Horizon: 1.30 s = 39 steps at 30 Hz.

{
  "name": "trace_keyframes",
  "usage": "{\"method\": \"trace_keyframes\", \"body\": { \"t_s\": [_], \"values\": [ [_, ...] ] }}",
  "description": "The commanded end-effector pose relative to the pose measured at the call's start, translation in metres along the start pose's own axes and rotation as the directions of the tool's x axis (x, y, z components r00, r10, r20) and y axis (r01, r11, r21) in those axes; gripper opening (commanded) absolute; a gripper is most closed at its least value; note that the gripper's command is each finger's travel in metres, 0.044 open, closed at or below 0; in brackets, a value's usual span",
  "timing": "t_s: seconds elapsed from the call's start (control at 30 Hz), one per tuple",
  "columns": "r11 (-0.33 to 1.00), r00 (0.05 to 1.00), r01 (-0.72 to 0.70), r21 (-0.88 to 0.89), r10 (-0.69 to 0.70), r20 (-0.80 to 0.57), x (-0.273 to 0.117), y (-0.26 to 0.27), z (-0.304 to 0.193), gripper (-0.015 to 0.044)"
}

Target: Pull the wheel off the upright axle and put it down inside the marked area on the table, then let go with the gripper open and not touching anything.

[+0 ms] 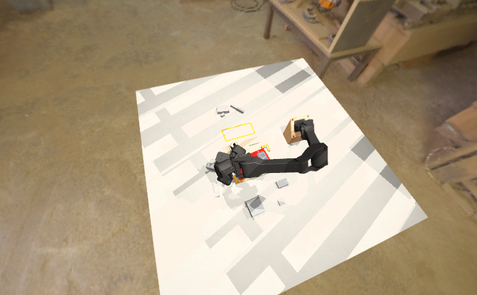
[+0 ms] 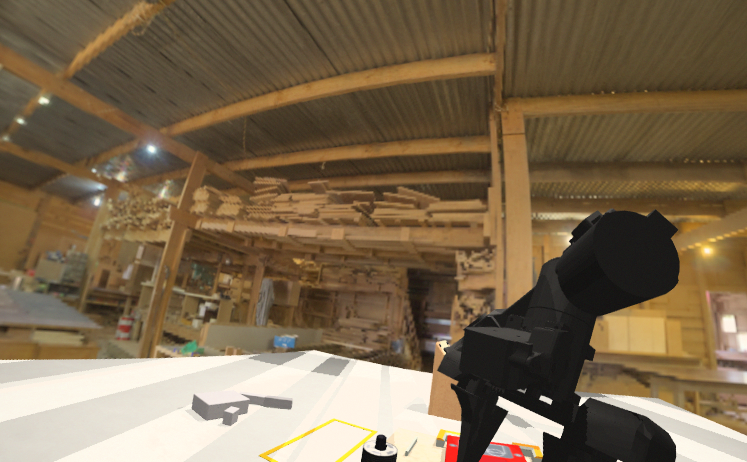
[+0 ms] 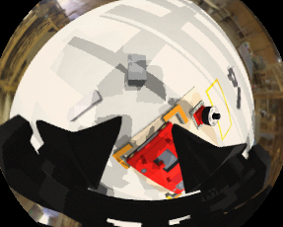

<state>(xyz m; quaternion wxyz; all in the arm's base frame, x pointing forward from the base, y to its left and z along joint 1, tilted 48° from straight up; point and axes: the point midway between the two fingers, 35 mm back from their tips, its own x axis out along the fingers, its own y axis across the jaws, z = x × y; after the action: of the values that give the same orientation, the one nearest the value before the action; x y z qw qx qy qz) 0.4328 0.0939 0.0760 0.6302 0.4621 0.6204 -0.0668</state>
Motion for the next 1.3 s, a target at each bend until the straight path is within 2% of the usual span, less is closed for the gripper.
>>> {"method": "trace_keyframes", "body": {
  "t_s": [0.0,0.2,0.43,0.87,1.27],
  "values": [
    [0.985,0.996,0.048,0.167,-0.034,-0.082,0.0,-0.038,0.018,0.03],
    [0.892,0.974,0.122,0.435,-0.024,-0.224,-0.006,-0.098,0.038,0.03],
    [0.704,0.932,0.195,0.682,0.083,-0.352,-0.019,-0.154,0.05,0.03],
    [0.699,0.931,0.197,0.688,0.087,-0.354,-0.017,-0.146,0.049,0.03],
    [0.699,0.931,0.196,0.688,0.088,-0.355,0.042,-0.139,0.026,0.03]
  ]
}}
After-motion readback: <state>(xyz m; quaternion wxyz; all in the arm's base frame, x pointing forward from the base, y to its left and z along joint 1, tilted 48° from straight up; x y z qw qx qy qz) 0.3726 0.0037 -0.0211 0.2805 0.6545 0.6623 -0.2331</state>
